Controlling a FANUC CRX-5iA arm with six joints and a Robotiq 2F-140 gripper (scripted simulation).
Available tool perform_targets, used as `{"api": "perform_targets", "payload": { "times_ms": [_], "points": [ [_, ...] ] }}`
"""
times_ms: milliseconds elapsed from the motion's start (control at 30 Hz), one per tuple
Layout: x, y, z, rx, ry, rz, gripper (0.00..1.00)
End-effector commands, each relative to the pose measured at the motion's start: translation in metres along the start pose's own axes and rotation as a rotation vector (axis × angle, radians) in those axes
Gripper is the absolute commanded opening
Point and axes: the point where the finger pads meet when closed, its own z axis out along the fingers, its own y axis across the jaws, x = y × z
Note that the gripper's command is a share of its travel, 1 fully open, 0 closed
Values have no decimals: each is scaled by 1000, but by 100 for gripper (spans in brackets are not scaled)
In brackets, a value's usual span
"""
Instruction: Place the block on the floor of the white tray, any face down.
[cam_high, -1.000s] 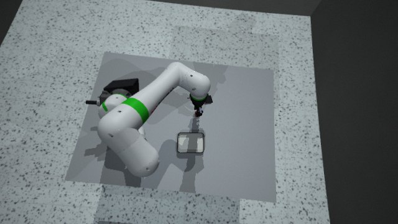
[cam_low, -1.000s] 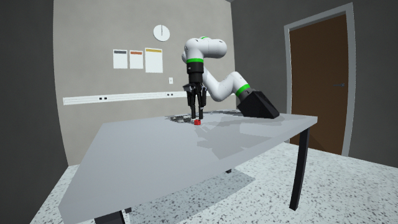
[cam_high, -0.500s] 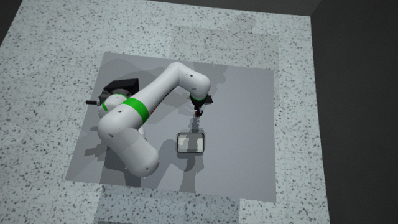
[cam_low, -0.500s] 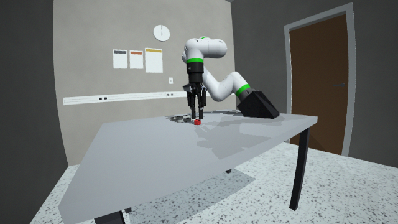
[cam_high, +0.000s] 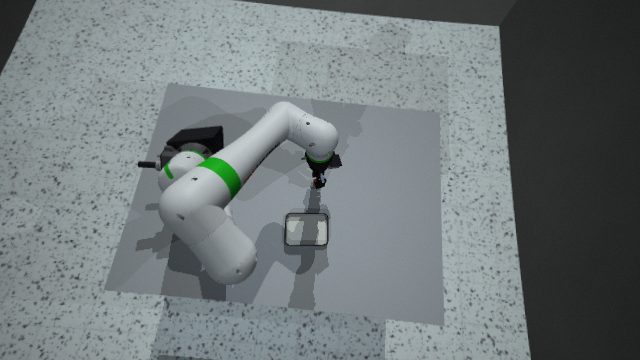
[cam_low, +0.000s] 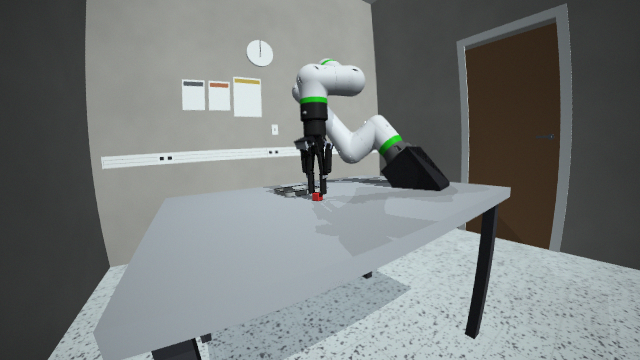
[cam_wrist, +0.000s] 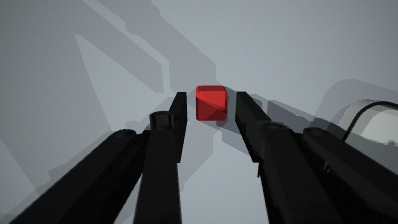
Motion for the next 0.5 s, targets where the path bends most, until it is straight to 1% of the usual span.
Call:
{"api": "perform_targets", "payload": {
  "times_ms": [0, 267, 467],
  "points": [
    [1, 0, 6, 0, 2, 0, 36],
    [1, 0, 15, 0, 2, 0, 36],
    [1, 0, 17, 0, 2, 0, 36]
  ]
}}
